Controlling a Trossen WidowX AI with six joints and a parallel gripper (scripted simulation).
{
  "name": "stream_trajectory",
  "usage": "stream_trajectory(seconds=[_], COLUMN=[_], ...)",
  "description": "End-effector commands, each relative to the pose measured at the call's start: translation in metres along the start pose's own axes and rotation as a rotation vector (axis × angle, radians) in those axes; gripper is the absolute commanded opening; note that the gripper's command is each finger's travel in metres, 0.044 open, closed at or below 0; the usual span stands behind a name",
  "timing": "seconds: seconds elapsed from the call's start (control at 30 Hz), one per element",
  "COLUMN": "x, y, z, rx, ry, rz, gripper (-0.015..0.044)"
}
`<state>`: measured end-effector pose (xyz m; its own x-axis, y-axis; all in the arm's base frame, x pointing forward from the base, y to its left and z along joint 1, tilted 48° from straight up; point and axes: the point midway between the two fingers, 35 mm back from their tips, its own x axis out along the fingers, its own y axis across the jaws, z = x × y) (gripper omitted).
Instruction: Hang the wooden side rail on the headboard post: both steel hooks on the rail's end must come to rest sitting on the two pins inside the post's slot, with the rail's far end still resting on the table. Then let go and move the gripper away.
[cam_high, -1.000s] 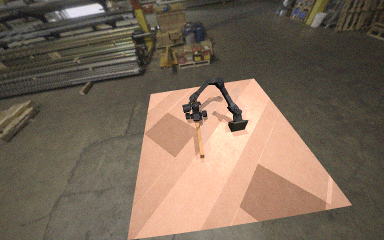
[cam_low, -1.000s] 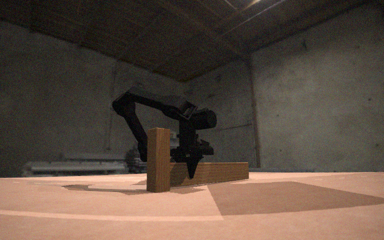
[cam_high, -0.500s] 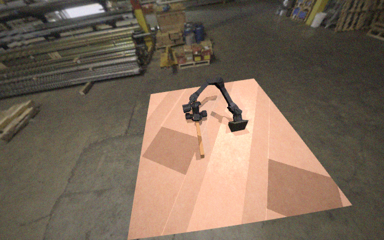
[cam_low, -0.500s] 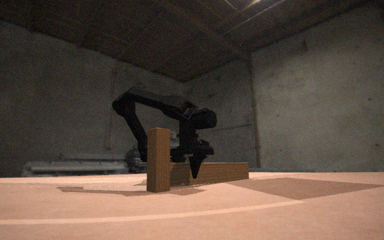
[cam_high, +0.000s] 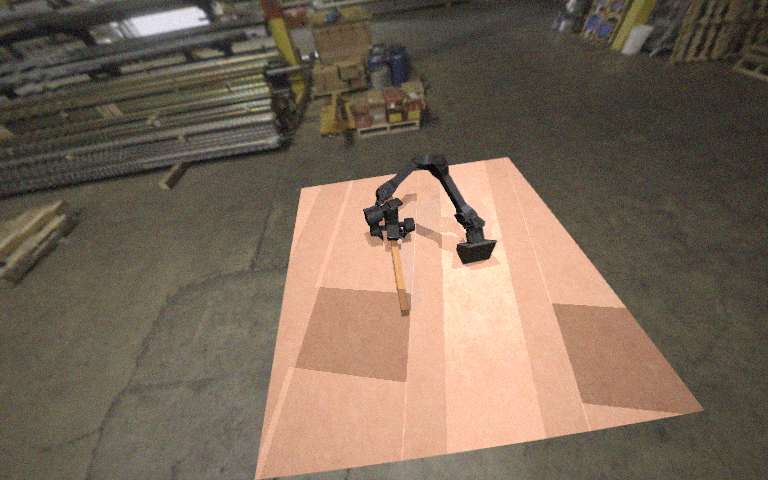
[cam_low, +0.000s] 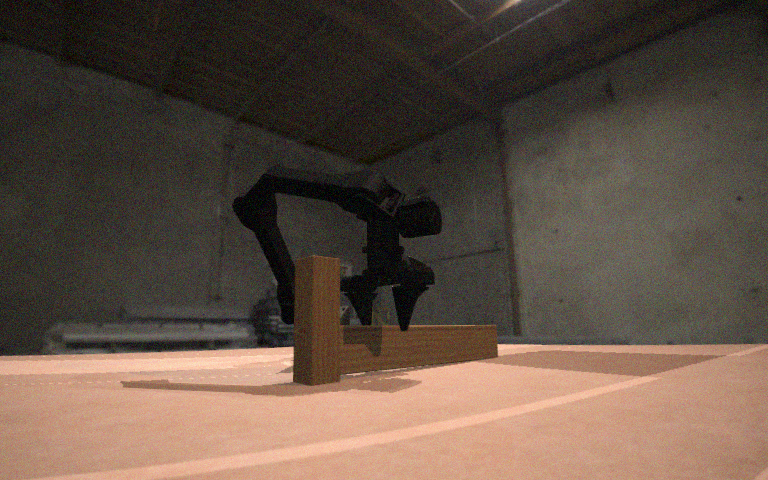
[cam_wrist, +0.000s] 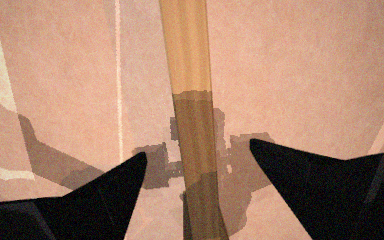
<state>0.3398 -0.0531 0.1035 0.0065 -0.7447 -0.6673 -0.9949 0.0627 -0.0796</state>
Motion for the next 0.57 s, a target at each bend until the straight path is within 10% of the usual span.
stream_trajectory(seconds=[0.0,0.53], x=[0.0004,-0.0004], y=[0.0011,0.0007], z=[0.0108,0.0076], rx=[-0.001,-0.011], ry=[-0.002,-0.001], rz=[0.004,0.001], gripper=[0.044,0.044])
